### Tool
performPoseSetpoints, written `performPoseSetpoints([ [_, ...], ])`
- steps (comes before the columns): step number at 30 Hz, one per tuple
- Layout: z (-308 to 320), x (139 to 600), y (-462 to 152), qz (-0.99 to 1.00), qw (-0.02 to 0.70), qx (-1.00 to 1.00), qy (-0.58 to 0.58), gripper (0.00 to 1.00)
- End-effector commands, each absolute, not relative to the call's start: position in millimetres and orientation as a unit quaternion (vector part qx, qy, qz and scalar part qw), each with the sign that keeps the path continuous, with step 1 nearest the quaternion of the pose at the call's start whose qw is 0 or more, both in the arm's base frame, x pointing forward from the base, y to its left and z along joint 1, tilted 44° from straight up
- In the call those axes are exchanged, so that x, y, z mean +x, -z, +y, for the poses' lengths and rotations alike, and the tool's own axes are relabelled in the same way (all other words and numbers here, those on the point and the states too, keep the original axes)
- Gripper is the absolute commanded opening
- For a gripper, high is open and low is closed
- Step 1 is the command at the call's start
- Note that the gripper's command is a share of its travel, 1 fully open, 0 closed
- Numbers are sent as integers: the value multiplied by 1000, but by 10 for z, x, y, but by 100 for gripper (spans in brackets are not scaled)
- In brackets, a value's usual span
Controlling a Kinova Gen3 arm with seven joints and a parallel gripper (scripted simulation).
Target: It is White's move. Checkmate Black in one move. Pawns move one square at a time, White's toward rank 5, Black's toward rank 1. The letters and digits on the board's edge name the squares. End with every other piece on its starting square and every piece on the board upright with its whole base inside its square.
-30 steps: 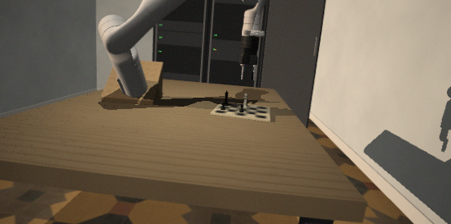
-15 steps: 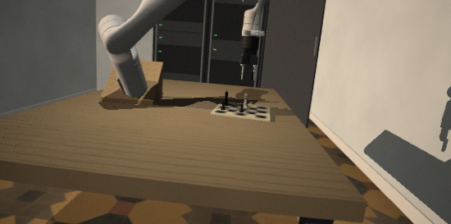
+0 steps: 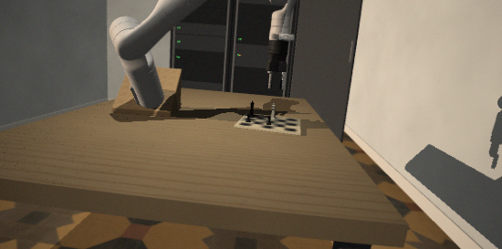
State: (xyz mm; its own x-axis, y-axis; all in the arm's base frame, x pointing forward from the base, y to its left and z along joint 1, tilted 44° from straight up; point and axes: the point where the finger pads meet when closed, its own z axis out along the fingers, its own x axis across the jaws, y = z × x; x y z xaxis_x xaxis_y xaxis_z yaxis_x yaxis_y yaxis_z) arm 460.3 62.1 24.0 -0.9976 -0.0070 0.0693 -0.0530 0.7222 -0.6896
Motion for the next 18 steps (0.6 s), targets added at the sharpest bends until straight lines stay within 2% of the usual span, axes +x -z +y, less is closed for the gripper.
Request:
performPoseSetpoints([
  [1,612,4610,-236,-927,32,24,-374,79],
  [18,527,4610,-143,-927,29,17,-373,79],
])
